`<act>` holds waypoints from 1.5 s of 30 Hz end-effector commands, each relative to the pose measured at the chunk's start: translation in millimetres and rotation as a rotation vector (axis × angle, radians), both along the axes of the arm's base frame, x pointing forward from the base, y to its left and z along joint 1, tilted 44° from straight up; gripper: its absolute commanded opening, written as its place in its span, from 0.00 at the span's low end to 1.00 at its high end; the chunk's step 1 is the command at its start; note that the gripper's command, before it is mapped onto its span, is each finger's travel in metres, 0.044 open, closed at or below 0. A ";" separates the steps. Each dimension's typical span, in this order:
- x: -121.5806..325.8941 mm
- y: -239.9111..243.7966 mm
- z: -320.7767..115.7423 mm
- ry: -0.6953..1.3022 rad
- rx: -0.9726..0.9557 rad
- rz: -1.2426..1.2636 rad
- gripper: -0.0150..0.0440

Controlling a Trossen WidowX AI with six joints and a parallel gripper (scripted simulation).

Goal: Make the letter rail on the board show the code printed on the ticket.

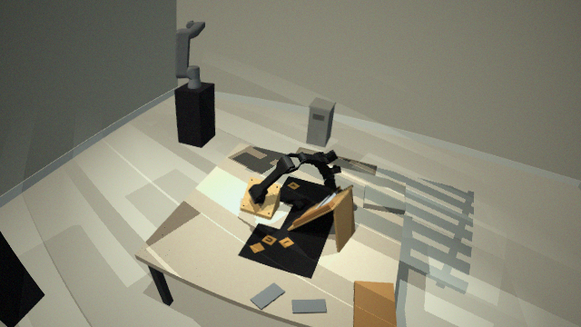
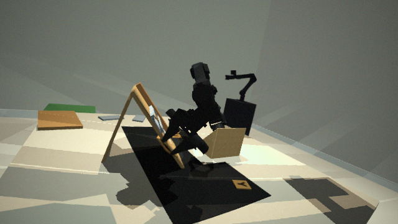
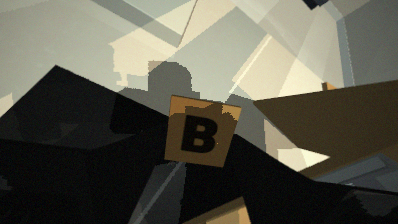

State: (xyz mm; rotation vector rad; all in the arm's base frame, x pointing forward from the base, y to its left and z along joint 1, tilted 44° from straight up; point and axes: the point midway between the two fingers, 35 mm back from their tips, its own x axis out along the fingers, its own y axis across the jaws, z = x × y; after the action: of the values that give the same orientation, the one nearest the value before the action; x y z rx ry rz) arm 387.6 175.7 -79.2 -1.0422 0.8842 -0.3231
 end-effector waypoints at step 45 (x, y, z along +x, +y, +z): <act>17.2 12.5 36.8 -0.476 0.273 -0.160 0.25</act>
State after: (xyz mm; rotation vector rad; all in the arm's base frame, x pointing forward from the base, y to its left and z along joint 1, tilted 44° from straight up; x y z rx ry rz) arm 406.4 190.9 -42.5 -0.5970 0.5588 -0.5403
